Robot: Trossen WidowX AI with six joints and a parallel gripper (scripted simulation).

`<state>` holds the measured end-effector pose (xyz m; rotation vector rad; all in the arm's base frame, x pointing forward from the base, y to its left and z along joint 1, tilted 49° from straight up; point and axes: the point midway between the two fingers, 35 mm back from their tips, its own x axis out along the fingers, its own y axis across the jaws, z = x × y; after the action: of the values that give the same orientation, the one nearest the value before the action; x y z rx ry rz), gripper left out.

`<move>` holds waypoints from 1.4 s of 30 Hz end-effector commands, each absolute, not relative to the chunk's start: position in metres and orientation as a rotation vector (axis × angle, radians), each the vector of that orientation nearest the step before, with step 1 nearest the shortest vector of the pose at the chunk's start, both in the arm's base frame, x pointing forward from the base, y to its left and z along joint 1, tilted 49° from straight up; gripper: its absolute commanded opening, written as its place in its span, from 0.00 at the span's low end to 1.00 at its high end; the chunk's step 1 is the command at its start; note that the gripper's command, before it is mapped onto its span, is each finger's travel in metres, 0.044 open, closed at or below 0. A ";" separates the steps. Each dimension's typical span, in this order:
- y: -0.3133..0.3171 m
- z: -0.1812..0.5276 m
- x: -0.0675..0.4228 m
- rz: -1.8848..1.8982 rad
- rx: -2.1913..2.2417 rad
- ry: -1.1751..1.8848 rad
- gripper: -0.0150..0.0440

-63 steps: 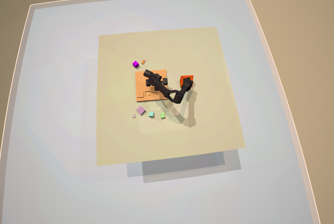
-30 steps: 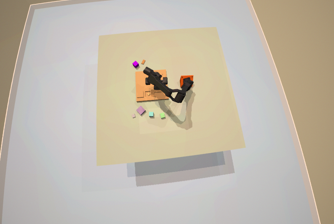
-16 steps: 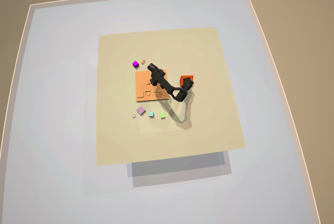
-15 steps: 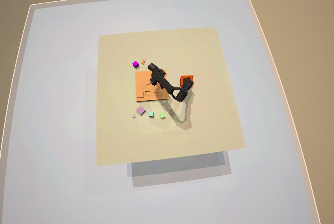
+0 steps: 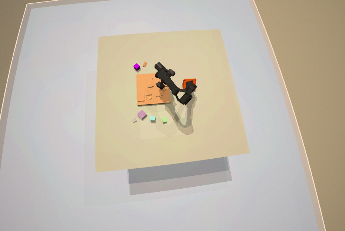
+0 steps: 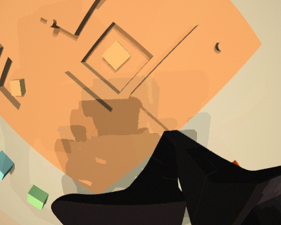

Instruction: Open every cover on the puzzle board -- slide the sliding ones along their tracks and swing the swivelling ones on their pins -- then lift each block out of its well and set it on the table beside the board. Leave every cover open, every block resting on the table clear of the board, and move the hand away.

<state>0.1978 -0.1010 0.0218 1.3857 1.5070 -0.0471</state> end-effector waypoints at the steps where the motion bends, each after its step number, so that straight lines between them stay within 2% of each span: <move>1: -0.097 0.016 0.168 -0.743 2.012 1.577 0.25; 42: -0.089 0.008 0.171 -0.744 2.012 1.575 0.25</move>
<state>0.1704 -0.0918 0.0093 2.0045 1.5759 -0.7447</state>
